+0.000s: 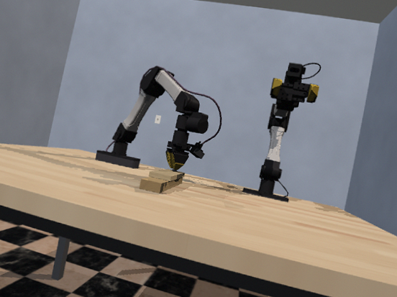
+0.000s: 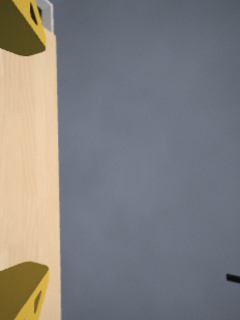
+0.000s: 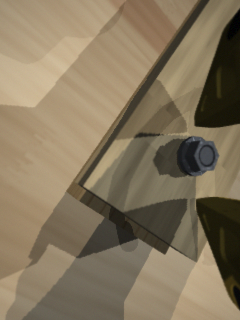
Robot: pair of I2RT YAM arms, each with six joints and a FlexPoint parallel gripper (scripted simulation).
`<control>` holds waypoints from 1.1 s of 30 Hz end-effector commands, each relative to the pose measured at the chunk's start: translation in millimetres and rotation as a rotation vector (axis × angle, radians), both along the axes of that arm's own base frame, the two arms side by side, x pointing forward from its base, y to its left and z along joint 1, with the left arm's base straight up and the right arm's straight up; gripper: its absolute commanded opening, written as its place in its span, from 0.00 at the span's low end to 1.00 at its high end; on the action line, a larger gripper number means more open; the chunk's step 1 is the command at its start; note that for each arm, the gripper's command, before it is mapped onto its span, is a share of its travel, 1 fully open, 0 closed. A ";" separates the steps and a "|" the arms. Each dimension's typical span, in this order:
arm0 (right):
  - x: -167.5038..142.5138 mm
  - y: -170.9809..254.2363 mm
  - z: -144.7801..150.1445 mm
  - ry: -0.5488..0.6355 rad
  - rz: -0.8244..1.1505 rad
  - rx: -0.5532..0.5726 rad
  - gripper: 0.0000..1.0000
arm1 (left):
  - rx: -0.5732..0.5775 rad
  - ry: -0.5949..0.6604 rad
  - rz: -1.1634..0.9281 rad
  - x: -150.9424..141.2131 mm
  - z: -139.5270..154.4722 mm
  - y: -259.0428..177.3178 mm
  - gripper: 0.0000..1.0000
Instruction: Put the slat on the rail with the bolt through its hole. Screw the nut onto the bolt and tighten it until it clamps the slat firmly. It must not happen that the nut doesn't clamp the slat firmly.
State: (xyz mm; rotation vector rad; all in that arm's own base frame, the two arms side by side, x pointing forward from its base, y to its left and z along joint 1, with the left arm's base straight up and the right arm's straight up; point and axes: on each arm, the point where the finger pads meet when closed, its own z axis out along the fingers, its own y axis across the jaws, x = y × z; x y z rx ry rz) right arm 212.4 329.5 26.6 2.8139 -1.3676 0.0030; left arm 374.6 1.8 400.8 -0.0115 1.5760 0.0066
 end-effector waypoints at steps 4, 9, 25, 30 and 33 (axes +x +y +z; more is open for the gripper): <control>2.3 5.1 10.0 -0.003 0.003 0.023 0.36 | 0.002 -0.020 -0.002 -1.8 7.5 -0.7 1.00; 1.7 4.3 5.7 -0.002 0.003 0.022 0.36 | 0.002 -0.020 -0.002 -1.8 7.5 -0.7 1.00; 1.8 4.4 2.0 -0.002 0.003 0.022 0.36 | 0.002 -0.020 -0.002 -1.8 7.5 -0.7 1.00; 1.9 4.4 0.6 -0.002 0.003 0.022 0.36 | 0.002 -0.020 -0.002 -1.8 7.5 -0.7 1.00; 1.9 4.4 0.3 -0.002 0.003 0.022 0.36 | 0.002 -0.020 -0.002 -1.8 7.5 -0.7 1.00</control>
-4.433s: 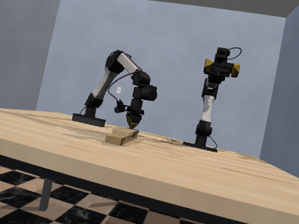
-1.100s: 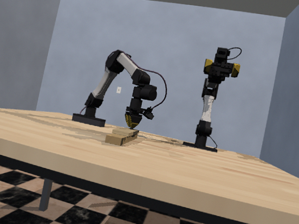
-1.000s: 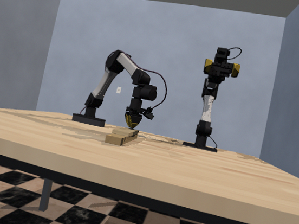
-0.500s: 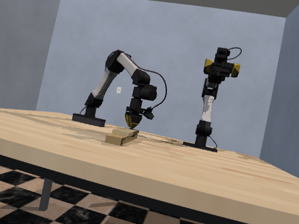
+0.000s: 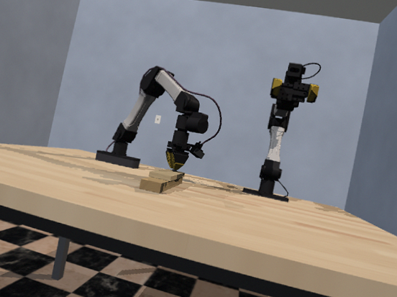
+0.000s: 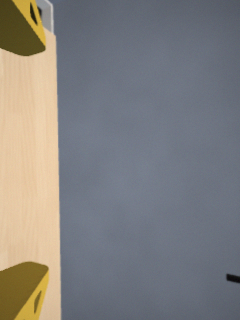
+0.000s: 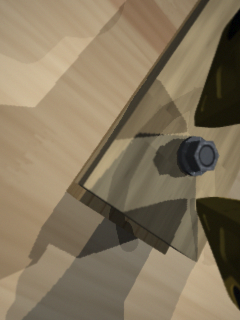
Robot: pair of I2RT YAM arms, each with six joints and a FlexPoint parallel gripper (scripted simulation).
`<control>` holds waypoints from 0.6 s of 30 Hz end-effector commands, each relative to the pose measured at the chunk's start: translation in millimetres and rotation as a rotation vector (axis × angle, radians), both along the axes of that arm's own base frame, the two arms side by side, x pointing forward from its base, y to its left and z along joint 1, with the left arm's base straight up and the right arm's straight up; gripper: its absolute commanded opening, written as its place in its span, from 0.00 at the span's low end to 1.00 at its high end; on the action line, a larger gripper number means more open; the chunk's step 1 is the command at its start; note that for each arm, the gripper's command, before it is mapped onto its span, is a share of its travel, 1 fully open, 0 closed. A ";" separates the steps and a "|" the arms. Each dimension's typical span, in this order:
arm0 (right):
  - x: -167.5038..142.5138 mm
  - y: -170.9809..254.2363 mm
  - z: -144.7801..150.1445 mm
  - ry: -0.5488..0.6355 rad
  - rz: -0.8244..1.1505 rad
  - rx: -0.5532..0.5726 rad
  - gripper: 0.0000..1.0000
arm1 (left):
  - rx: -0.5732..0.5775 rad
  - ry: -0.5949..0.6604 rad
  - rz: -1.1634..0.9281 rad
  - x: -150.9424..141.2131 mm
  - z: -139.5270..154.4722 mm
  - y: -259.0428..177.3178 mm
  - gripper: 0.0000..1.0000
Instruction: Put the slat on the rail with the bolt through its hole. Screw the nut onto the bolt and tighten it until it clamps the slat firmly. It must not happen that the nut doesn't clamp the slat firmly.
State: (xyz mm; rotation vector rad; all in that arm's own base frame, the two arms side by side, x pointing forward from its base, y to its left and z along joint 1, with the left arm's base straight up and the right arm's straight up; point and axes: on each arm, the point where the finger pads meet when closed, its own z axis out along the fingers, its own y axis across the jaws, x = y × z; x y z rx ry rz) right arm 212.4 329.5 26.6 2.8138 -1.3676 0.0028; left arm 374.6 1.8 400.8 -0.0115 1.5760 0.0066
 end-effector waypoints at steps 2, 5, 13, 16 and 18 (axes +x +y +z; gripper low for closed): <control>1.9 4.5 -0.2 -0.002 0.003 0.022 0.36 | 0.002 -0.020 -0.002 -1.8 7.5 -0.7 1.00; 1.9 4.5 -1.0 -0.002 0.003 0.022 0.36 | 0.002 -0.020 -0.002 -1.8 7.5 -0.7 1.00; 1.9 4.5 -3.2 -0.002 0.003 0.022 0.36 | 0.002 -0.020 -0.002 -1.8 7.5 -0.7 1.00; 1.9 4.5 -3.7 -0.002 0.003 0.022 0.36 | 0.002 -0.020 -0.002 -1.8 7.5 -0.7 1.00; 1.9 4.5 -4.0 -0.002 0.003 0.022 0.36 | 0.002 -0.020 -0.002 -1.8 7.5 -0.7 1.00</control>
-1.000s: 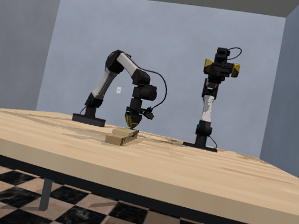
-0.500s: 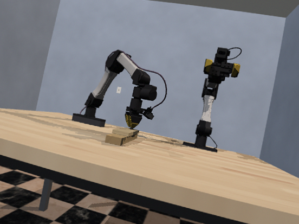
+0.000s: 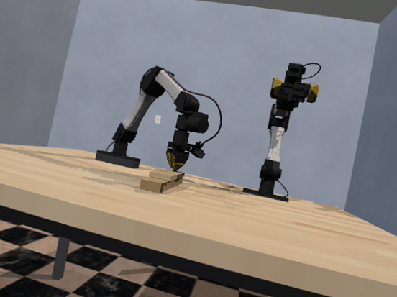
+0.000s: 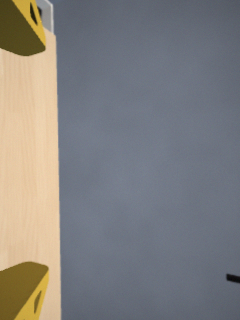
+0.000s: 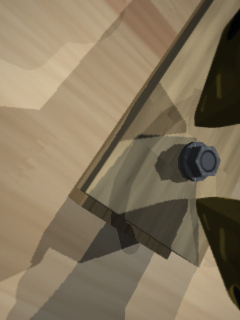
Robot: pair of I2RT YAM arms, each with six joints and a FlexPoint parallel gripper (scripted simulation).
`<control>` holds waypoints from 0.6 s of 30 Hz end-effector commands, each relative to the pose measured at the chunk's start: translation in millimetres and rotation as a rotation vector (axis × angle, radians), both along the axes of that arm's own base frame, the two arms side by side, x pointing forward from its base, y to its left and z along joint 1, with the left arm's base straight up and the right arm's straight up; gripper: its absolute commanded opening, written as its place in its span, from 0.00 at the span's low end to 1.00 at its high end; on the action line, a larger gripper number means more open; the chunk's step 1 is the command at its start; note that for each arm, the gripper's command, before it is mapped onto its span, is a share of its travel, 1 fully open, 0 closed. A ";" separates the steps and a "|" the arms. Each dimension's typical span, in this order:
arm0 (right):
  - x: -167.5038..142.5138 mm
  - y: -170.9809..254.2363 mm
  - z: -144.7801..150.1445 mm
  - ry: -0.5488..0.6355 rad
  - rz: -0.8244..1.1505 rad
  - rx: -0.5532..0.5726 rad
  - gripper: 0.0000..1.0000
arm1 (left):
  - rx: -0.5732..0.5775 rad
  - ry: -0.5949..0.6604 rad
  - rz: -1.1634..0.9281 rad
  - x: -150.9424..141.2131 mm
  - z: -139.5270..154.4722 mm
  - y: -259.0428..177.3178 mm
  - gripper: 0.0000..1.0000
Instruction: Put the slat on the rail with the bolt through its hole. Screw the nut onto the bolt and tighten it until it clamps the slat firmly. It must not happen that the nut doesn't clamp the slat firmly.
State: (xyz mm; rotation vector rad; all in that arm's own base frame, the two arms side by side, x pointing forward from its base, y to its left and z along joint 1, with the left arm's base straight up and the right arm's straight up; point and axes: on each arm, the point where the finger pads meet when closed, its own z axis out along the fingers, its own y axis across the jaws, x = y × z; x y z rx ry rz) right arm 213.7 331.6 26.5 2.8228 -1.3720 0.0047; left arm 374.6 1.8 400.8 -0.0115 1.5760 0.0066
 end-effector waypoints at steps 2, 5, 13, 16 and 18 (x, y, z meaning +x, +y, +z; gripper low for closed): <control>0.6 2.5 -4.5 0.003 0.003 0.014 0.36 | 0.002 -0.020 -0.002 -1.8 7.5 -0.7 1.00; 0.6 2.5 -5.3 0.003 0.003 0.014 0.36 | 0.002 -0.020 -0.002 -1.8 7.5 -0.7 1.00; 0.6 2.5 -7.5 0.003 0.003 0.013 0.36 | 0.002 -0.020 -0.002 -1.8 7.5 -0.7 1.00; 0.6 2.5 -7.7 0.003 0.003 0.013 0.36 | 0.002 -0.020 -0.002 -1.8 7.5 -0.7 1.00; 0.6 2.5 -8.3 0.003 0.003 0.013 0.36 | 0.002 -0.020 -0.002 -1.8 7.5 -0.7 1.00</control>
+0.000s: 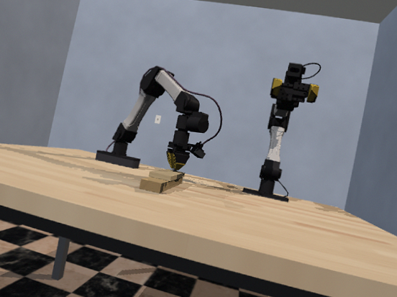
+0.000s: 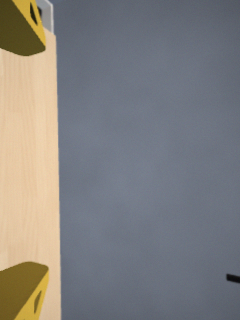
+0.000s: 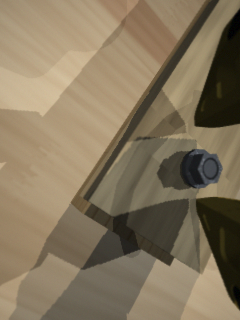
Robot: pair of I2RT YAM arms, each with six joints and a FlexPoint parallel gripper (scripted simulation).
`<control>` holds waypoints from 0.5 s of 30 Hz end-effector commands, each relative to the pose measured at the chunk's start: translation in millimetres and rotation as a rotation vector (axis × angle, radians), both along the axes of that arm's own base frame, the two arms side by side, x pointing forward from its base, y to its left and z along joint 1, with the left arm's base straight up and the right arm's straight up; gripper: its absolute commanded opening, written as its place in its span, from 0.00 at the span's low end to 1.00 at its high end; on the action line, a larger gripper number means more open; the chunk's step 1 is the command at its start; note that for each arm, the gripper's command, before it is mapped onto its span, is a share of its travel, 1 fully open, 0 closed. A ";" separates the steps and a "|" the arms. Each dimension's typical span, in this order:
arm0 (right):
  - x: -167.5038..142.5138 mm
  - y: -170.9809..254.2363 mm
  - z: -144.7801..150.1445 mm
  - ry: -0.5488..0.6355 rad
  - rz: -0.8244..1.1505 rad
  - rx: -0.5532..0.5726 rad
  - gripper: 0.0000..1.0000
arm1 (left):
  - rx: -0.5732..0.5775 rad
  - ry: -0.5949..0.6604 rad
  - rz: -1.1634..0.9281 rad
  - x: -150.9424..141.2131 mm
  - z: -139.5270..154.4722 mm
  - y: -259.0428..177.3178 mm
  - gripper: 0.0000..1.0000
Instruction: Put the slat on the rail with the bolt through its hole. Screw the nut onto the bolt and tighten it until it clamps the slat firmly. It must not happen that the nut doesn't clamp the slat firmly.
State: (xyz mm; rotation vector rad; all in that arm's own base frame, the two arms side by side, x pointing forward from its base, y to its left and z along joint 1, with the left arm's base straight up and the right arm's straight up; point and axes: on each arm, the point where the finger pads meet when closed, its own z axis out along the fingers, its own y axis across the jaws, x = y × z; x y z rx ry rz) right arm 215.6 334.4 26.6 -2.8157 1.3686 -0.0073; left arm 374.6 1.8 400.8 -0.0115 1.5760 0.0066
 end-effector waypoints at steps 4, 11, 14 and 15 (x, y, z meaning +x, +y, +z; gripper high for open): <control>-1.2 -0.4 -9.4 0.011 0.003 0.002 0.36 | 0.002 -0.020 -0.002 -1.8 7.5 -0.7 1.00; -1.2 -0.4 -11.2 0.011 0.003 0.002 0.36 | 0.002 -0.020 -0.002 -1.8 7.5 -0.7 1.00; -1.2 -0.4 -11.8 0.011 0.003 0.002 0.36 | 0.002 -0.020 -0.002 -1.8 7.5 -0.7 1.00; -1.2 -0.4 -11.8 0.011 0.003 0.002 0.36 | 0.002 -0.020 -0.002 -1.8 7.5 -0.7 1.00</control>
